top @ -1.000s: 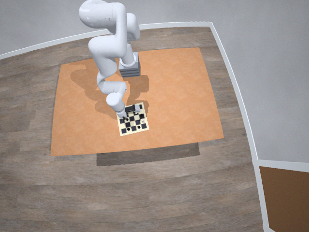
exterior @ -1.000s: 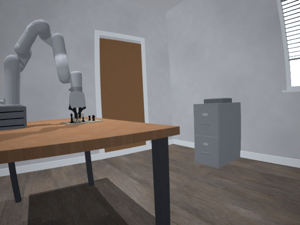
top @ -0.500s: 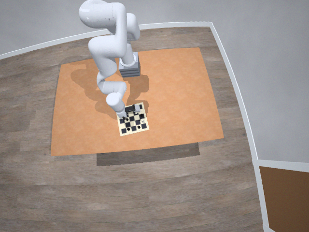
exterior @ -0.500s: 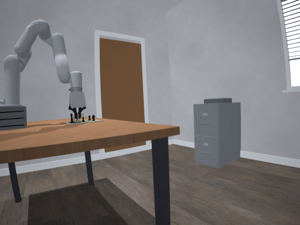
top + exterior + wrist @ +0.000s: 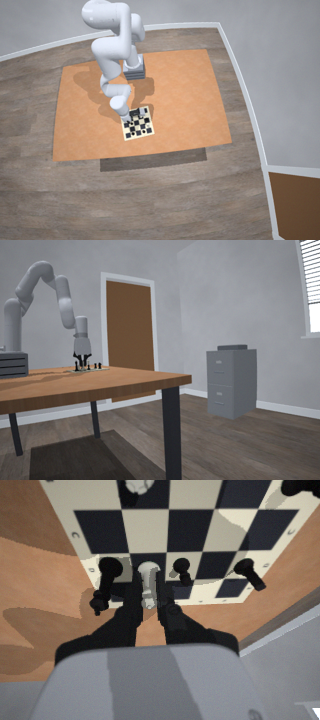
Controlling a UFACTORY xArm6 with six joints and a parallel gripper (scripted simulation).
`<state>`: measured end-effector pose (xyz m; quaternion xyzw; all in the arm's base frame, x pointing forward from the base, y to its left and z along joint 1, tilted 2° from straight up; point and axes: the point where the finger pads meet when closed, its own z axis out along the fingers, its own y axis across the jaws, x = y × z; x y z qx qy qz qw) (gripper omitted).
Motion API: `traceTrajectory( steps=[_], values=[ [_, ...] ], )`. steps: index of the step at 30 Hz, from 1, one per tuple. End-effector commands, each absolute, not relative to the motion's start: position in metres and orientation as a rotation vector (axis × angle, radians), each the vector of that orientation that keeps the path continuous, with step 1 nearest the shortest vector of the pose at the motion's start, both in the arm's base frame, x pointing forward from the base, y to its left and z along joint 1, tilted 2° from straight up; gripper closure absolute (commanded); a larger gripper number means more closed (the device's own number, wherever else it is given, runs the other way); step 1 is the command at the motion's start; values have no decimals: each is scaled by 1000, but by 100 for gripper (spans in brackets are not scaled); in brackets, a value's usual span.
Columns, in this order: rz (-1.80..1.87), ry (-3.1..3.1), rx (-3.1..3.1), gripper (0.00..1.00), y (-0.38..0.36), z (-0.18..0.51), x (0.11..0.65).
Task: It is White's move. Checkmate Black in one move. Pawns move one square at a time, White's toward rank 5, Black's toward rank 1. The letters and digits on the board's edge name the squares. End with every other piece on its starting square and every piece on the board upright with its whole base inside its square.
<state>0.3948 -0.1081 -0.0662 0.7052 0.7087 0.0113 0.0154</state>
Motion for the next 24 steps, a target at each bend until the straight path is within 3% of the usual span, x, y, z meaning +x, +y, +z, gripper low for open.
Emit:
traceTrajectory(
  steps=[1, 24],
  values=[
    [38, 2203, 2192, 100, -109, -65, 396],
    [38, 2203, 2192, 100, -109, -68, 396]
  ],
)
